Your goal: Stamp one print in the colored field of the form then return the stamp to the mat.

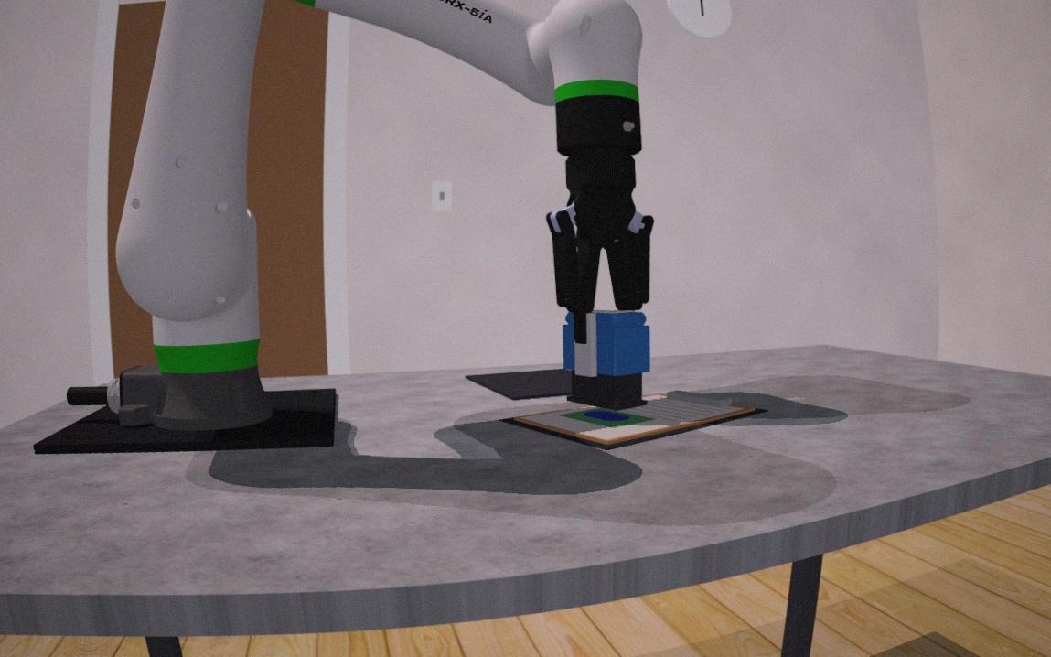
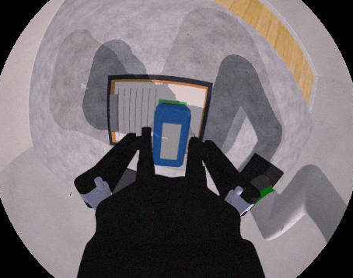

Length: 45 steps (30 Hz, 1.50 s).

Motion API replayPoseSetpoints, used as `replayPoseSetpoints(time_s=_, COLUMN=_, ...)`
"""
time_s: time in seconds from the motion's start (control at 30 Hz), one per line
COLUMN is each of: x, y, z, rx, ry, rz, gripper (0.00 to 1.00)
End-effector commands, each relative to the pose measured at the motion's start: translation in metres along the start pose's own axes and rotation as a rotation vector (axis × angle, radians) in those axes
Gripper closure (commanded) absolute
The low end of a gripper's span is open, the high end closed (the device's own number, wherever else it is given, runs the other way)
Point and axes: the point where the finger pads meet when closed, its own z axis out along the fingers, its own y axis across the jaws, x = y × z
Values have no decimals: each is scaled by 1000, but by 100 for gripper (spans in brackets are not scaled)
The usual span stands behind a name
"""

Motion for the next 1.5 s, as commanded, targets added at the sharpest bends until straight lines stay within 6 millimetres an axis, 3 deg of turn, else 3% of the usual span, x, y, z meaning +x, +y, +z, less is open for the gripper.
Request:
replayPoseSetpoints(time_s=0.0, x=0, y=0, z=-18, rx=0, ry=0, rz=0, gripper=82)
replayPoseSetpoints(time_s=0.33, x=0, y=0, z=-25, rx=0, ry=0, rz=0, gripper=82)
replayPoseSetpoints(time_s=0.47, x=-9, y=-8, z=-25, rx=0, ry=0, rz=6, gripper=82)
replayPoseSetpoints(time_s=0.6, x=-73, y=-49, z=-25, rx=0, ry=0, rz=51, gripper=82)
replayPoseSetpoints(time_s=0.93, x=-205, y=-86, z=-24, rx=0, ry=0, rz=152, gripper=82)
replayPoseSetpoints(time_s=1.0, x=-205, y=-86, z=-24, rx=0, ry=0, rz=152, gripper=82)
replayPoseSetpoints(time_s=1.03, x=-243, y=-97, z=-24, rx=0, ry=0, rz=152, gripper=82)
replayPoseSetpoints(time_s=1.13, x=-274, y=-108, z=-24, rx=0, ry=0, rz=152, gripper=82)
replayPoseSetpoints(time_s=1.27, x=-276, y=-109, z=-24, rx=0, ry=0, rz=152, gripper=82)
replayPoseSetpoints(time_s=1.47, x=-298, y=-121, z=-24, rx=0, ry=0, rz=152, gripper=82)
